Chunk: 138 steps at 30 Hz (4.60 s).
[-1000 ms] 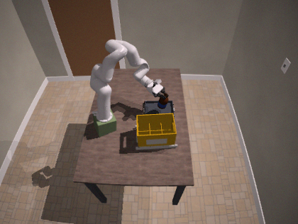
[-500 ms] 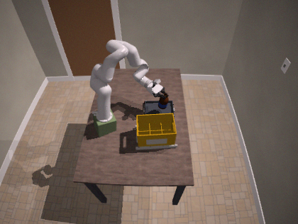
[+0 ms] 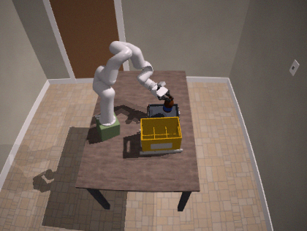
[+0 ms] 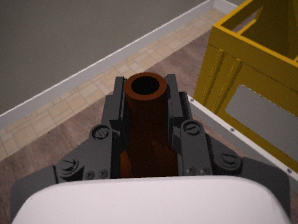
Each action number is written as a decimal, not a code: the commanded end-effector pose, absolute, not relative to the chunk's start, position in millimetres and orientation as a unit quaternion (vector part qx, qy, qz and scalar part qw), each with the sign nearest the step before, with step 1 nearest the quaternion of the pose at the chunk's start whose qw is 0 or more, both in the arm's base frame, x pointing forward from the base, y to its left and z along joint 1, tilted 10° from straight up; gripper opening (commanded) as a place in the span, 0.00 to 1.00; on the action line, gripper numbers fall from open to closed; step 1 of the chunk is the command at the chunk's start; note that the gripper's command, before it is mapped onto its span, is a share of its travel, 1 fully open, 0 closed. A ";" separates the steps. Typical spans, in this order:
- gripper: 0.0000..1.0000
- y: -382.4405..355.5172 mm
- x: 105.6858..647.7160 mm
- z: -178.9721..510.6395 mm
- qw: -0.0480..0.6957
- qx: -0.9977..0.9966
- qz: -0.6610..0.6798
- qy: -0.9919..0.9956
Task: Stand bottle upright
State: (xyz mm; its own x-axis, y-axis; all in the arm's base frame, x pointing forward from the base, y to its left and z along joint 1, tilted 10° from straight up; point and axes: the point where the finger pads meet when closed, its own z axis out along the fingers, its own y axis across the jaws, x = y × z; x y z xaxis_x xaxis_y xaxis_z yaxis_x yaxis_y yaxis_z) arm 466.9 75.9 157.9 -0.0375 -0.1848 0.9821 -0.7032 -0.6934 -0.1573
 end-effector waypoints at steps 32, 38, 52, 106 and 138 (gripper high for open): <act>0.00 76.8 466.9 158.5 0.227 0.613 0.685 -0.320; 0.00 77.2 466.7 158.5 0.229 0.608 0.691 -0.318; 0.00 77.5 466.5 158.6 0.230 0.604 0.694 -0.317; 0.00 78.9 470.3 135.5 0.230 0.604 0.694 -0.317; 0.00 80.9 475.7 102.0 0.230 0.604 0.694 -0.317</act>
